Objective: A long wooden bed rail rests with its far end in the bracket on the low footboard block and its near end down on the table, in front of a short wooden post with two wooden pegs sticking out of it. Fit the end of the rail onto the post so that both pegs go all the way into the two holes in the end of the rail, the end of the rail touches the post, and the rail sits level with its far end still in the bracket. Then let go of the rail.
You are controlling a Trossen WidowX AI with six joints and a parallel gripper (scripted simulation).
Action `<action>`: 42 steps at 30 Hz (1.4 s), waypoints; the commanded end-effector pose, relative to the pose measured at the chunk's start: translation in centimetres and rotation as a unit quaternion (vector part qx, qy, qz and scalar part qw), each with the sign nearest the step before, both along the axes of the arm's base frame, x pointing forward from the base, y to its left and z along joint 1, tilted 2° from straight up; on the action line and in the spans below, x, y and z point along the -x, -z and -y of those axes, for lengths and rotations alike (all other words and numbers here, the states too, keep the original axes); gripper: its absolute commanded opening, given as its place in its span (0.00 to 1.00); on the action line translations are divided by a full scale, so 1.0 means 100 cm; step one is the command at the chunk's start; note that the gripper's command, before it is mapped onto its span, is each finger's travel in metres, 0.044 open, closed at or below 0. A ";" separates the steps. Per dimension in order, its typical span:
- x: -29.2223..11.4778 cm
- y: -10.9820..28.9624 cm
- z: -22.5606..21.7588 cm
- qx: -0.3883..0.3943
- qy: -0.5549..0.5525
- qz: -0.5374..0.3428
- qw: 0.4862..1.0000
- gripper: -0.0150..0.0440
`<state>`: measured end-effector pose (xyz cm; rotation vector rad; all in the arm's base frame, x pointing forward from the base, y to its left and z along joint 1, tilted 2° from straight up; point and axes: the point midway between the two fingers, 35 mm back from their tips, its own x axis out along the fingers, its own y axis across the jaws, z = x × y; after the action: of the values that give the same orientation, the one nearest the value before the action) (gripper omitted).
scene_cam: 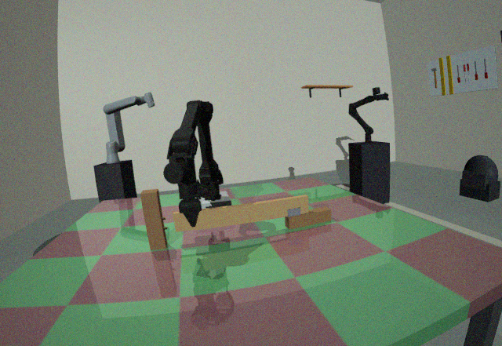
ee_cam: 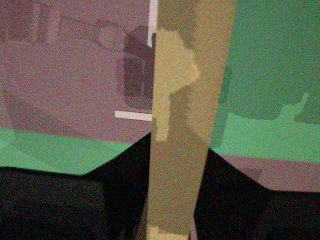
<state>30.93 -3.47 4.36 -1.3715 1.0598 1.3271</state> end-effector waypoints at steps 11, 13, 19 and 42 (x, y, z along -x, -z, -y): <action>-0.005 -0.002 0.005 0.000 0.000 0.005 1.000 0.25; -0.005 -0.002 0.006 0.000 0.000 0.005 1.000 0.25; -0.005 -0.002 0.008 0.000 0.000 0.005 1.000 0.25; -0.006 -0.003 0.015 0.001 0.000 0.005 1.000 0.25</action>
<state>31.28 -4.70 4.35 -1.3724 1.0587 1.3271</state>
